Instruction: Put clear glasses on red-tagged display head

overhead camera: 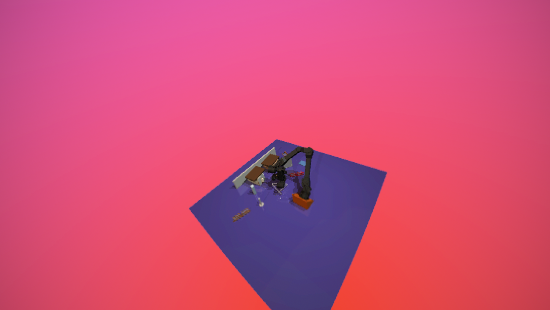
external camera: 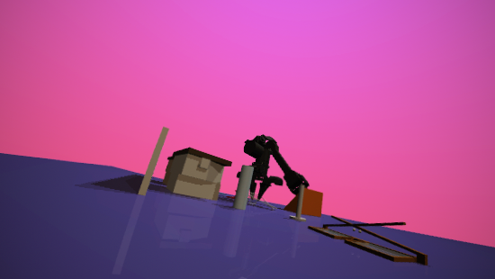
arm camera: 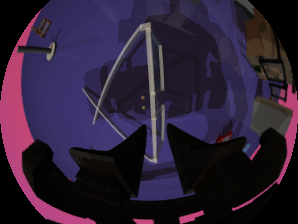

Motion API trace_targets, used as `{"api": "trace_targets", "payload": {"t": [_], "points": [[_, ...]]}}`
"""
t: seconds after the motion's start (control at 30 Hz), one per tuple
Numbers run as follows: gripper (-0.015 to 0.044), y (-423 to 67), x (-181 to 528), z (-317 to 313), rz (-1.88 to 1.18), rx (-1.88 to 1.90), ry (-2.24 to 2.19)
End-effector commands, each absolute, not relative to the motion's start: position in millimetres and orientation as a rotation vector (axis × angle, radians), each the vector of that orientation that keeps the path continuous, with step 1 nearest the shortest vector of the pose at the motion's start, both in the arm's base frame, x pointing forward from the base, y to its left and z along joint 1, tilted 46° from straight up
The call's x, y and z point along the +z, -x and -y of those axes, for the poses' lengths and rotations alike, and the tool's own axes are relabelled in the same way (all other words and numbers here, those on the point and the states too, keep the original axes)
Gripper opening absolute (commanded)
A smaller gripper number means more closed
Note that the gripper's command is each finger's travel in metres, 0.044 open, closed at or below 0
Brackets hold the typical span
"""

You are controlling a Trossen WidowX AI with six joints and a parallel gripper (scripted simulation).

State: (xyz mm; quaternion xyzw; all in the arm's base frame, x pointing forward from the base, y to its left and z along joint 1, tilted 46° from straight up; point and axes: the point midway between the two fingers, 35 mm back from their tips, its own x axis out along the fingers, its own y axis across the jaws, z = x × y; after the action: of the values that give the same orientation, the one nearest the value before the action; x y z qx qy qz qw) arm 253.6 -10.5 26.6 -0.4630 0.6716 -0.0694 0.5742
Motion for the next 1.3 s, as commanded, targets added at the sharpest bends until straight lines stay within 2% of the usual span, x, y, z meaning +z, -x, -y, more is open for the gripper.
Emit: {"api": "trace_targets", "payload": {"t": [0.0, 0.2, 0.8, 1.27], "points": [[0.0120, -251.5, 24.8, 11.3, -1.578, -0.161, 1.096], [0.0120, -249.1, 22.1, 8.9, -1.578, -0.160, 1.096], [0.0000, -251.7, 24.3, 9.3, -1.576, -0.158, 1.093], [0.0000, -251.8, 50.6, -21.5, -1.576, -0.149, 1.089]]}}
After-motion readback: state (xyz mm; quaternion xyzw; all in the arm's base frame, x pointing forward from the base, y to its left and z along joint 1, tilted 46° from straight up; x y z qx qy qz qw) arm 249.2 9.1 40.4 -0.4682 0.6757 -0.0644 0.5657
